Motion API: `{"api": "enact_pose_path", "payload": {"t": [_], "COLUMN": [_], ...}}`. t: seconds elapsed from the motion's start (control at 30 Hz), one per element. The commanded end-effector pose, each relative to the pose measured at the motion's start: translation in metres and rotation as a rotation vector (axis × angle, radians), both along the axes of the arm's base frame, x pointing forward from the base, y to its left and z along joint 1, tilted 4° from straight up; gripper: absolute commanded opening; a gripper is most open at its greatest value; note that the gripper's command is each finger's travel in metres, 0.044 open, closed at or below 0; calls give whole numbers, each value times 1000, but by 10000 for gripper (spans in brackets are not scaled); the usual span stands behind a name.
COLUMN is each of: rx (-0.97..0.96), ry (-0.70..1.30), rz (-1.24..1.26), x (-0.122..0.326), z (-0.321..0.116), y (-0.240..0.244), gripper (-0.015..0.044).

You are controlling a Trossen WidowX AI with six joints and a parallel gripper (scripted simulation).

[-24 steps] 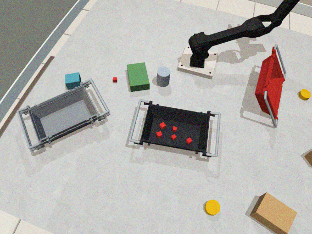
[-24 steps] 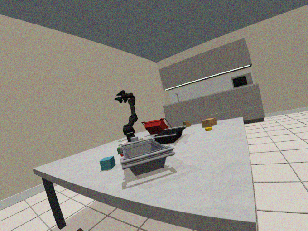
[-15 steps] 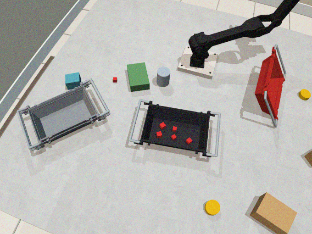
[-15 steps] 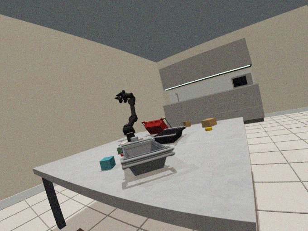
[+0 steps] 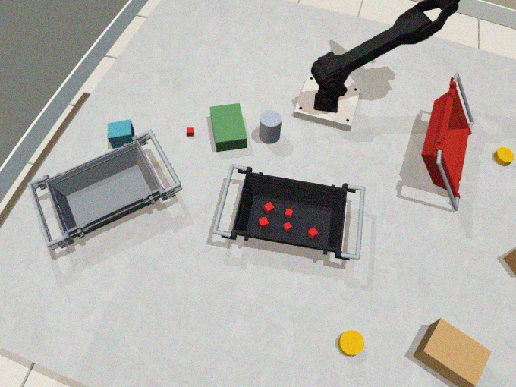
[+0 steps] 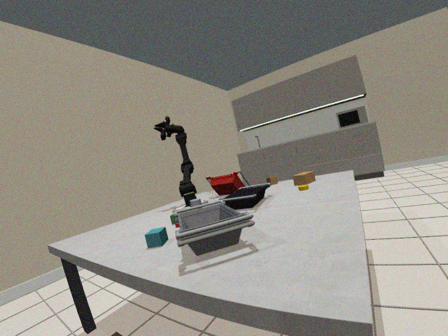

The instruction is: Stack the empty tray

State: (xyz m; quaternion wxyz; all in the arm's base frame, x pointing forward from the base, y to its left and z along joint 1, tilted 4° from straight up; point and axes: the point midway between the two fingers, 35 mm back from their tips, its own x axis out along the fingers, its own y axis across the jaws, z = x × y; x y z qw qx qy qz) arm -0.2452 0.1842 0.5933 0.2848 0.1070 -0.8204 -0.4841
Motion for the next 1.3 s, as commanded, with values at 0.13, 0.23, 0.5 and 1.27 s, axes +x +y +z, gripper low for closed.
{"api": "enact_pose_path", "payload": {"t": [0.13, 0.23, 0.5, 1.27], "rx": [222, 263, 414, 686], "ry": [265, 326, 591, 1349], "rz": [128, 157, 273, 882], "x": [49, 65, 130, 419], "z": [48, 56, 67, -19], "y": [-119, -144, -226, -384], "gripper": [89, 89, 89, 89]}}
